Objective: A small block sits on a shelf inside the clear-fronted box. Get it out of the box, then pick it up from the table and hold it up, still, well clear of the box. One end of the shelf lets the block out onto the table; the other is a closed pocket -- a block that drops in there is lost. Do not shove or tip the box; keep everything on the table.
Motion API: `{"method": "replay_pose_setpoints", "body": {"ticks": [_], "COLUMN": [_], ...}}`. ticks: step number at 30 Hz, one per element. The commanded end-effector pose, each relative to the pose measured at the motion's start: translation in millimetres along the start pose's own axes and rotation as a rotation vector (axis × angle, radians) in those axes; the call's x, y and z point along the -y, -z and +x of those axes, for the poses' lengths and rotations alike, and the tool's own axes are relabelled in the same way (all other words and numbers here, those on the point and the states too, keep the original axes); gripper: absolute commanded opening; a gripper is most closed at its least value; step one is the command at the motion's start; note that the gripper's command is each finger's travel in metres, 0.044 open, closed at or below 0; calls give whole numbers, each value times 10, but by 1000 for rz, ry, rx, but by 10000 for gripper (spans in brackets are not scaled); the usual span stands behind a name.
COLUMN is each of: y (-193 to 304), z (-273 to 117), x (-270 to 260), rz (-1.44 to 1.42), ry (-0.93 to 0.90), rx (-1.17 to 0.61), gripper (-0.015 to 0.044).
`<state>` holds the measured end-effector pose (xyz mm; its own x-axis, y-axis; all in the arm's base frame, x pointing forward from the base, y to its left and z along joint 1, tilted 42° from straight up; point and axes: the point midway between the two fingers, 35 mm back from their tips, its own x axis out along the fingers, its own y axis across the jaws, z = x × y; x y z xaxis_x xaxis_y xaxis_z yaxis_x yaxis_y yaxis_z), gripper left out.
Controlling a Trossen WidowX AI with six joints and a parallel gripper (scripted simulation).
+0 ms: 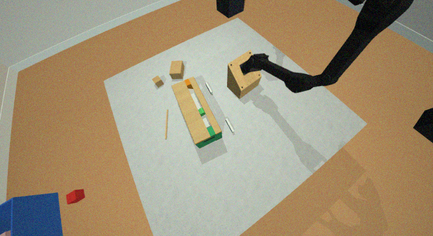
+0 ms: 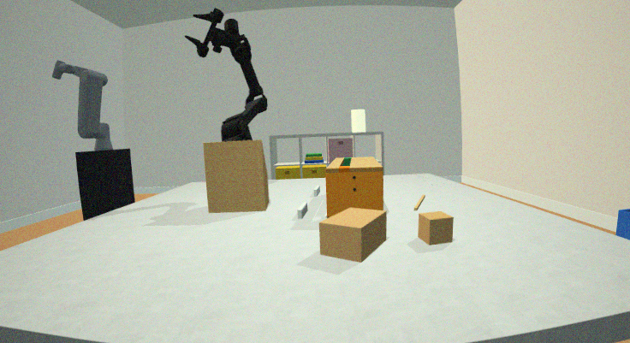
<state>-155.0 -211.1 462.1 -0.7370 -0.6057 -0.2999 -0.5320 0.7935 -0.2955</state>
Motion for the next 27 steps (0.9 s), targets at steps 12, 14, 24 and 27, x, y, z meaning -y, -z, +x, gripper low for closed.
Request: {"method": "replay_pose_setpoints", "body": {"ticks": [12, 14, 24, 27], "y": [-1816, -2099, -3348, -3702], "z": [-319, -490, -1587, -1947], "x": [1528, 1661, 1865, 1765], "rz": [-31, -54, -278, -349], "ry": [421, 455, 558, 542], "rx": [618, 711, 1106, 1222], "gripper": [400, 400, 400, 400]}}
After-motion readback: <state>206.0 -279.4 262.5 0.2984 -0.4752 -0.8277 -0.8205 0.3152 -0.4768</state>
